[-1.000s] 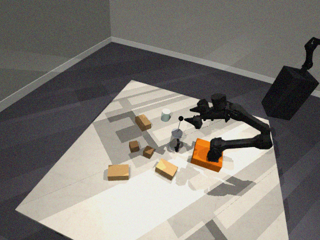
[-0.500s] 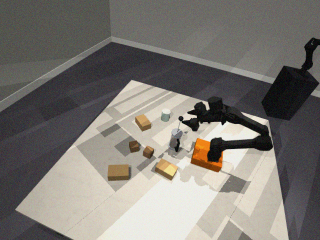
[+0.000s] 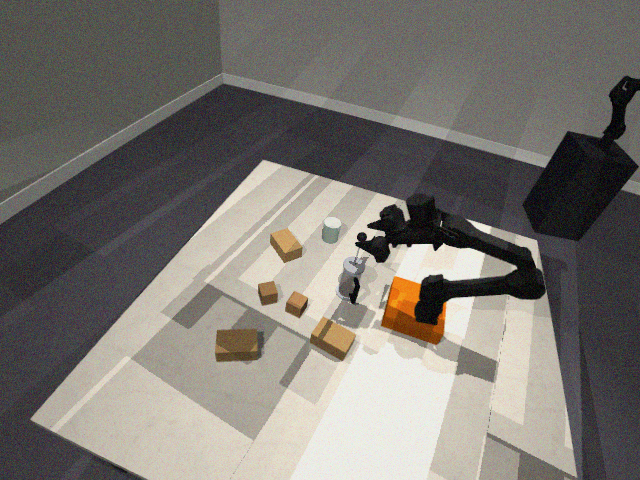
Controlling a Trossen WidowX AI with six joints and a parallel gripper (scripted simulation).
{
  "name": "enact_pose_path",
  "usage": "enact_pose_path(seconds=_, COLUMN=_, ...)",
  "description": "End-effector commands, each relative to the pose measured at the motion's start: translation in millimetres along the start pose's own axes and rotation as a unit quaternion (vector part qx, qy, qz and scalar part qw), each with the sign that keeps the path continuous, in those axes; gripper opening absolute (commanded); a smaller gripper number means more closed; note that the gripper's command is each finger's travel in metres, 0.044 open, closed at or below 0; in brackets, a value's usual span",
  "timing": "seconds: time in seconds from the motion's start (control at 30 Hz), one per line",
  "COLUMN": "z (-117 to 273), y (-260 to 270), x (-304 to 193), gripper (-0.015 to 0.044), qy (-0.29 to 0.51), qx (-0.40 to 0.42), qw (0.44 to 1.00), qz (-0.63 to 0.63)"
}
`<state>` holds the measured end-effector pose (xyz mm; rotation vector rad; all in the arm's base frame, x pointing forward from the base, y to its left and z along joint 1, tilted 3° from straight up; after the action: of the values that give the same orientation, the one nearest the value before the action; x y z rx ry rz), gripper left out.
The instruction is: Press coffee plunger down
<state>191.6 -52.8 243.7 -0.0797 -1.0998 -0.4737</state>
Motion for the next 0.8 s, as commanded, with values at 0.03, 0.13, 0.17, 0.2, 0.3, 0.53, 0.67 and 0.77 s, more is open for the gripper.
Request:
enact_pose_path(seconds=0.03, z=-7.2, y=-1.2, x=-3.1, gripper=0.0440, qy=0.004, qx=-0.001, qw=1.000, qz=0.003)
enact_pose_path(seconds=0.13, z=-7.2, y=-1.2, x=-3.1, gripper=0.0361, qy=0.004, qx=-0.001, qw=1.000, qz=0.003)
enact_pose_path(seconds=0.17, z=-7.2, y=-1.2, x=-3.1, gripper=0.0335, qy=0.004, qx=-0.001, qw=1.000, qz=0.003)
enact_pose_path(seconds=0.2, z=-7.2, y=-1.2, x=-3.1, gripper=0.0309, qy=0.004, qx=-0.001, qw=1.000, qz=0.003)
enact_pose_path(seconds=0.3, z=-7.2, y=-1.2, x=-3.1, gripper=0.0230, qy=0.004, qx=-0.001, qw=1.000, qz=0.003)
enact_pose_path(seconds=0.53, z=-7.2, y=-1.2, x=-3.1, gripper=0.0117, qy=0.004, qx=-0.001, qw=1.000, qz=0.003)
enact_pose_path(seconds=0.67, z=-7.2, y=-1.2, x=-3.1, gripper=0.0117, qy=0.004, qx=-0.001, qw=1.000, qz=0.003)
enact_pose_path(seconds=0.77, z=-7.3, y=-1.3, x=-3.3, gripper=0.0117, qy=0.004, qx=-0.001, qw=1.000, qz=0.003)
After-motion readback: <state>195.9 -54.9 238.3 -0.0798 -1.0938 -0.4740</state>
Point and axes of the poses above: the point midway between the two fingers, 35 mm back from their tips, its own z axis back along the fingers, its own y axis across the jaws, x = y × z, the point moved 3 cm from there along z, back along the fingers, and after that the axes turned 13 degrees about -z, right-handed, at the moved point
